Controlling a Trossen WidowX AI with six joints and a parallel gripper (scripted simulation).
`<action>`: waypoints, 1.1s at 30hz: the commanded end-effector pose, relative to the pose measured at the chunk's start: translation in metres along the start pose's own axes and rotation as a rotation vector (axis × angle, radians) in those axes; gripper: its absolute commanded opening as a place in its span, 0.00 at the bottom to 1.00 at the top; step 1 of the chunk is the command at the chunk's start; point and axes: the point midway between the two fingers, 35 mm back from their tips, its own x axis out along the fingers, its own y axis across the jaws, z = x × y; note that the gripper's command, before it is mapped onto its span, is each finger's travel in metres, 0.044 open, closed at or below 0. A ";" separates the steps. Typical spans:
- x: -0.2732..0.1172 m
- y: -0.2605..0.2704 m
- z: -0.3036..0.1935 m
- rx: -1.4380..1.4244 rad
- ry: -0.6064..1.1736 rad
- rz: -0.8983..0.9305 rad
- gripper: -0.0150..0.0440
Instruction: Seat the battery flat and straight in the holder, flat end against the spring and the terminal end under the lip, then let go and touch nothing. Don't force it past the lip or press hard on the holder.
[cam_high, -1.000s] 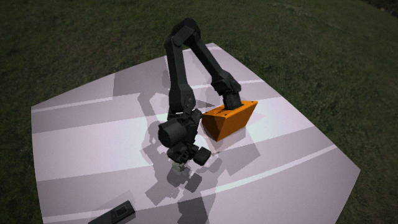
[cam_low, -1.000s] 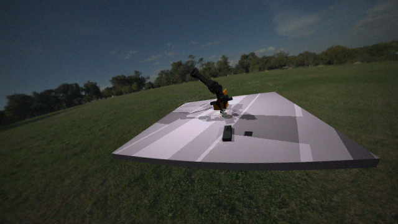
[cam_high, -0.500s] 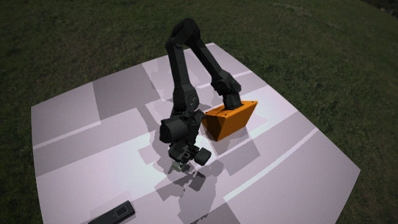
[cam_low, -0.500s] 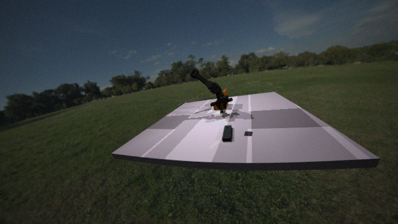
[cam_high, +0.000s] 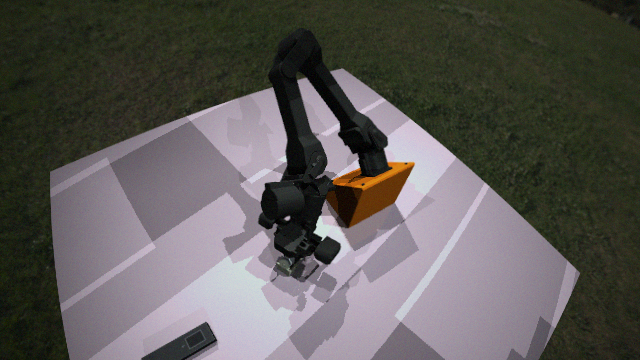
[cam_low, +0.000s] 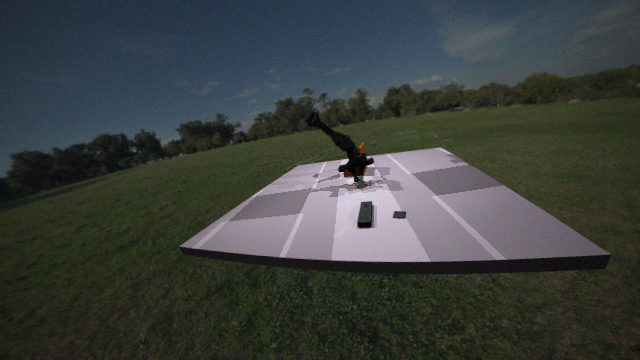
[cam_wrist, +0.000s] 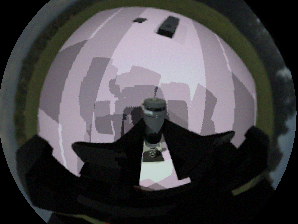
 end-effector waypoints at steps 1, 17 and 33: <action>0.002 0.000 -0.004 -0.001 -0.023 0.008 0.40; 0.001 -0.003 -0.012 -0.009 -0.069 0.005 0.40; -0.003 -0.002 -0.026 -0.009 -0.067 0.001 0.40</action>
